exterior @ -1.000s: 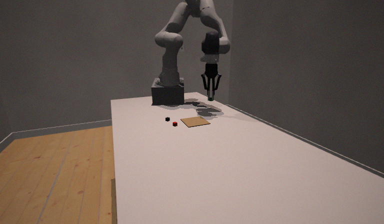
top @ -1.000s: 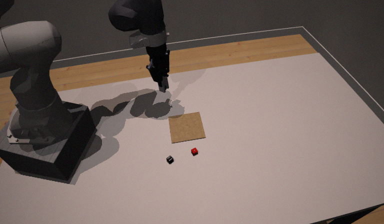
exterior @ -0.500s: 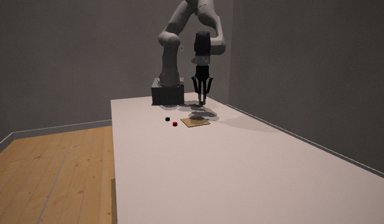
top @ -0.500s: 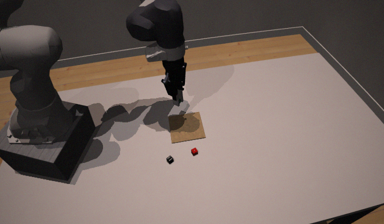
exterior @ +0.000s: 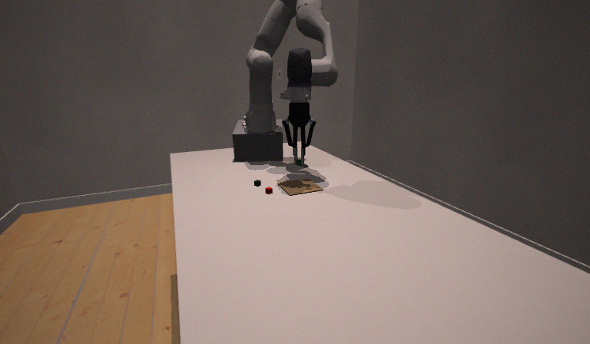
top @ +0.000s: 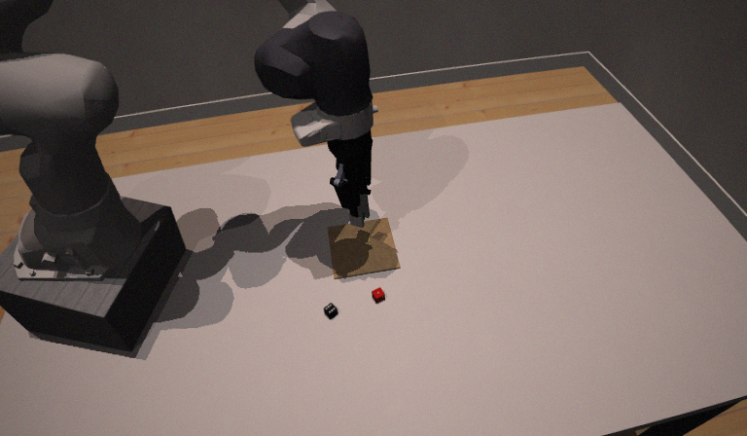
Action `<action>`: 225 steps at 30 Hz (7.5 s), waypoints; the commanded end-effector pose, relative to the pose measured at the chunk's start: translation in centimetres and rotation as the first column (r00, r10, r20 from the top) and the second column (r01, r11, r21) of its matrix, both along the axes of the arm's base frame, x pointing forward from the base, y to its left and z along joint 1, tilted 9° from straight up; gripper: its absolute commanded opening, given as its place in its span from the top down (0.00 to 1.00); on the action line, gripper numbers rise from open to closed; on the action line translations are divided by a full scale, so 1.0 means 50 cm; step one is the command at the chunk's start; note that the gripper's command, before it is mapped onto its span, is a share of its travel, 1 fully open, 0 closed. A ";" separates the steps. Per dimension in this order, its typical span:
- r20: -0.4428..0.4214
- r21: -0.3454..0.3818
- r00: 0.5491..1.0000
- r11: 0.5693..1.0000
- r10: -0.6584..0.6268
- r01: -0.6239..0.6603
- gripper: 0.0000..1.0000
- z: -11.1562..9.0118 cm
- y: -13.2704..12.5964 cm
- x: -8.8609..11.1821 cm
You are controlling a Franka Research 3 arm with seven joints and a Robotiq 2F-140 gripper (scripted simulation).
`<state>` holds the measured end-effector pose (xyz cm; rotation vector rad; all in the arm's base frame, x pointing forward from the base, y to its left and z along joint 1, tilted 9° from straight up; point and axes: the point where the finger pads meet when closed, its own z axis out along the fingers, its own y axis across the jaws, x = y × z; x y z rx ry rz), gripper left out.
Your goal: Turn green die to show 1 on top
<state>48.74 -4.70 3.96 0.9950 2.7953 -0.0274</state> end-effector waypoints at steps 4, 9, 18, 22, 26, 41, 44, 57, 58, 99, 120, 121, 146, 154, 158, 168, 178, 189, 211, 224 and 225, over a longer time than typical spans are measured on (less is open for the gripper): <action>0.111 -0.107 0.992 0.993 0.066 -0.054 0.91 0.005 -0.002 0.008; 0.208 -0.189 0.975 0.981 0.073 -0.034 0.91 0.005 0.000 0.002; 0.300 -0.260 0.950 0.965 0.089 -0.008 0.91 0.003 0.004 -0.001; 0.371 -0.315 0.922 0.949 0.106 0.017 0.91 -0.001 0.007 -0.006; 0.406 -0.342 0.907 0.939 0.115 0.034 0.91 -0.003 0.007 -0.006; 0.577 -0.469 0.795 0.873 0.189 0.132 0.91 -0.013 0.014 -0.015; 0.599 -0.485 0.775 0.862 0.203 0.149 0.91 -0.014 0.015 -0.017; 0.683 -0.544 0.680 0.807 0.268 0.229 0.91 -0.019 0.020 -0.025; 0.683 -0.544 0.680 0.807 0.268 0.229 0.91 -0.019 0.020 -0.025; 0.683 -0.544 0.679 0.807 0.268 0.229 0.91 -0.166 0.011 -0.004; 0.683 -0.544 0.679 0.807 0.268 0.229 0.91 -0.166 0.011 -0.004; 0.683 -0.544 0.679 0.807 0.268 0.229 0.91 -0.166 0.011 -0.004; 0.683 -0.544 0.679 0.807 0.268 0.229 0.91 -0.174 0.011 -0.003; 0.683 -0.544 0.679 0.807 0.268 0.229 0.91 -0.184 0.010 -0.002; 0.683 -0.544 0.679 0.807 0.268 0.229 0.91 -0.187 0.010 -0.001; 0.683 -0.544 0.679 0.807 0.268 0.229 0.91 -0.189 0.010 -0.001; 0.683 -0.544 0.679 0.807 0.268 0.229 0.91 -0.189 0.010 -0.001; 0.683 -0.544 0.679 0.807 0.268 0.229 0.91 -0.189 0.010 -0.001; 0.683 -0.544 0.679 0.807 0.268 0.229 0.81 -0.189 0.010 -0.001; 0.683 -0.544 0.679 0.807 0.268 0.229 0.79 -0.189 0.010 -0.001; 0.683 -0.544 0.679 0.807 0.268 0.229 0.79 -0.189 0.010 -0.001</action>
